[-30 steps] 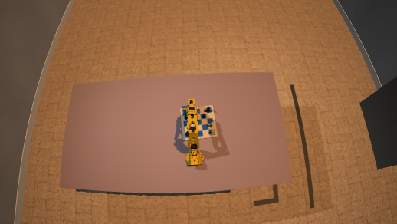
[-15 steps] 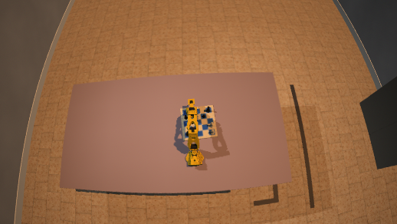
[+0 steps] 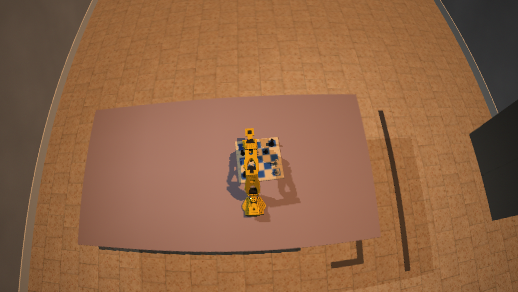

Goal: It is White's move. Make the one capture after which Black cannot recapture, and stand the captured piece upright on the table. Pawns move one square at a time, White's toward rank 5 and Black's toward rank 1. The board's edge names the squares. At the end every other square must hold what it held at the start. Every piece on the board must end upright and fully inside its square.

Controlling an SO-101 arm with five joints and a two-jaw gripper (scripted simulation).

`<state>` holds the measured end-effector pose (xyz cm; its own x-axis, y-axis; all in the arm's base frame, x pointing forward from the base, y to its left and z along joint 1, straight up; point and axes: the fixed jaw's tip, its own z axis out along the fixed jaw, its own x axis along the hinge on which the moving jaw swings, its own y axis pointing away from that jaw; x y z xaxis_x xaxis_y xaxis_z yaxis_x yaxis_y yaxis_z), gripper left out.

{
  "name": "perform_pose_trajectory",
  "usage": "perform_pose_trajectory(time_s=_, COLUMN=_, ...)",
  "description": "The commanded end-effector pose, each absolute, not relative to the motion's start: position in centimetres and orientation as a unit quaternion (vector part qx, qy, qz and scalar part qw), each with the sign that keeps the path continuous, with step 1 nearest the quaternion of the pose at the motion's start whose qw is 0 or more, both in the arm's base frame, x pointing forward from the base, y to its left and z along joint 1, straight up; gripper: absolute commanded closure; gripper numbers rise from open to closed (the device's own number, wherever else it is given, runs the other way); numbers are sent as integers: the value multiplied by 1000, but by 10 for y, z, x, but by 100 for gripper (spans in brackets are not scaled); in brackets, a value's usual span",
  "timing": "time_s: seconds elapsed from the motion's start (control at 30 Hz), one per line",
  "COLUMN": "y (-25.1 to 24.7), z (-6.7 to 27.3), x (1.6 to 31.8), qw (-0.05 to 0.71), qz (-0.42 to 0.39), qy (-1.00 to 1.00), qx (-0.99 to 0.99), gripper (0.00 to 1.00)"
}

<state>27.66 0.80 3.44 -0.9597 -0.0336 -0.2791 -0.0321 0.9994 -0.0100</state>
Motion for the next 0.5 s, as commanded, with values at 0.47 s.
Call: perform_pose_trajectory(time_s=0.47, y=10, z=92, x=276, qw=146, qz=-1, qy=989, qx=-18, gripper=100)
